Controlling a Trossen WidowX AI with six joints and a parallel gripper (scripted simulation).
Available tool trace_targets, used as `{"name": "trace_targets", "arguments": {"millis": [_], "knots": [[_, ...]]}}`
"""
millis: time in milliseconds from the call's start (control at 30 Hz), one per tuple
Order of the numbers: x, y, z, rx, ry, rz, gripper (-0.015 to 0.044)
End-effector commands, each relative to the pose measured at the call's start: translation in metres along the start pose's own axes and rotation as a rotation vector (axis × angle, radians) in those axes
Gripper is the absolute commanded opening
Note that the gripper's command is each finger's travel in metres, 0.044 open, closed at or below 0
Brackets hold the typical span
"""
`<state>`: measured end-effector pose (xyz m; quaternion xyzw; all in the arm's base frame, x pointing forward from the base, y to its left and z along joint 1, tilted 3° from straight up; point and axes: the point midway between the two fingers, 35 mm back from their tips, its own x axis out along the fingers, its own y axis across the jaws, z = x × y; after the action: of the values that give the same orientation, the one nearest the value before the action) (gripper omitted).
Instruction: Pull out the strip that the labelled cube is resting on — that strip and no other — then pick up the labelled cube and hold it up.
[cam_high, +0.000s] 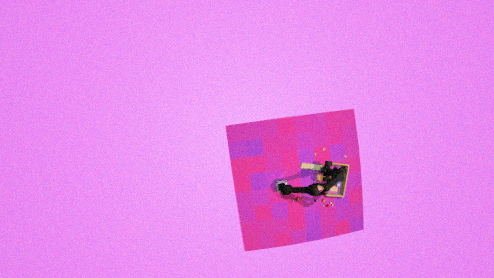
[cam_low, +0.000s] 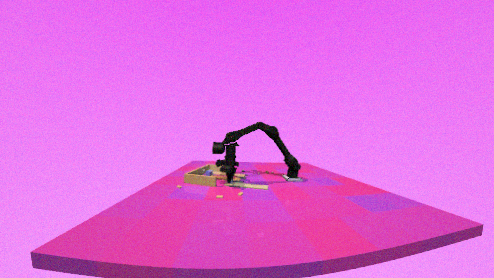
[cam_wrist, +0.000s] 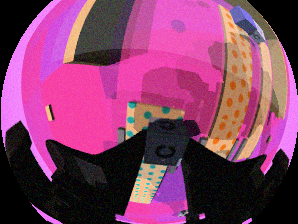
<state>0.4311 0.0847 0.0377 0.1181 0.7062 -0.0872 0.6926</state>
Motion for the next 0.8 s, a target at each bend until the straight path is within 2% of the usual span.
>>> {"name": "trace_targets", "arguments": {"millis": [0,300,767], "knots": [[-0.015,-0.007,-0.012,-0.002,-0.007,0.002,0.0000],[-0.036,-0.023,-0.043,-0.002,-0.005,-0.001,0.0000],[-0.039,-0.037,-0.070,-0.002,-0.003,-0.003,0.0000]]}}
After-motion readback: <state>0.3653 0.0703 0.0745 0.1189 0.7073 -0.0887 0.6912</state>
